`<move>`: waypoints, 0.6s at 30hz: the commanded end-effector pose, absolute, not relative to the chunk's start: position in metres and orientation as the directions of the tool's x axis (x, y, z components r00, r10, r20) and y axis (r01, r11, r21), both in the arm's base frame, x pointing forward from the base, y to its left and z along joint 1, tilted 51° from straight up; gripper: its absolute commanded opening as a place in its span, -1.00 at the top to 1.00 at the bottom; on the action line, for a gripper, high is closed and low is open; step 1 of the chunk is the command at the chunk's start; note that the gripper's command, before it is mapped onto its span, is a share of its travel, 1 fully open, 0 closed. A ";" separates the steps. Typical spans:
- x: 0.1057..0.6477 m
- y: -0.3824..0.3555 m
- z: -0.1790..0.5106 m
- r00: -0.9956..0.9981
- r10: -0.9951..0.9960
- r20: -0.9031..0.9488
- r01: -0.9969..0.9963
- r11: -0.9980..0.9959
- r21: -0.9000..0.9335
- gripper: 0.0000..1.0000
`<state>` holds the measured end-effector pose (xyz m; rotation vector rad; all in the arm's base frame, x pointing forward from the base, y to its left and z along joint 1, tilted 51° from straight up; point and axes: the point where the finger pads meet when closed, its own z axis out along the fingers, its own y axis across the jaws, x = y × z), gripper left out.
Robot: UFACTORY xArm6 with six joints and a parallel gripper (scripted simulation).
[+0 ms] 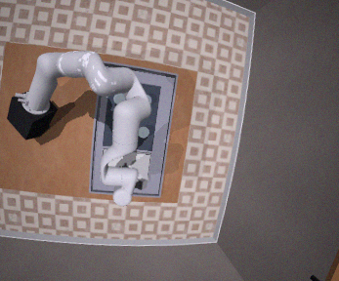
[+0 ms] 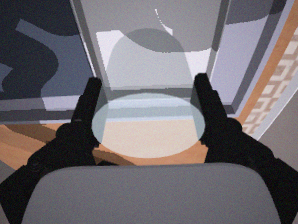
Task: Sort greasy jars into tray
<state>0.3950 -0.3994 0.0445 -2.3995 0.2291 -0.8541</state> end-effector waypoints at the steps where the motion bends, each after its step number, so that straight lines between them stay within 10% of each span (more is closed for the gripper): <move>1: 0.397 -0.406 0.044 0.780 -0.338 0.527 0.031 -0.820 -0.572 1.00; 18: 0.415 -0.393 0.026 0.780 -0.338 0.527 0.031 -0.820 -0.572 1.00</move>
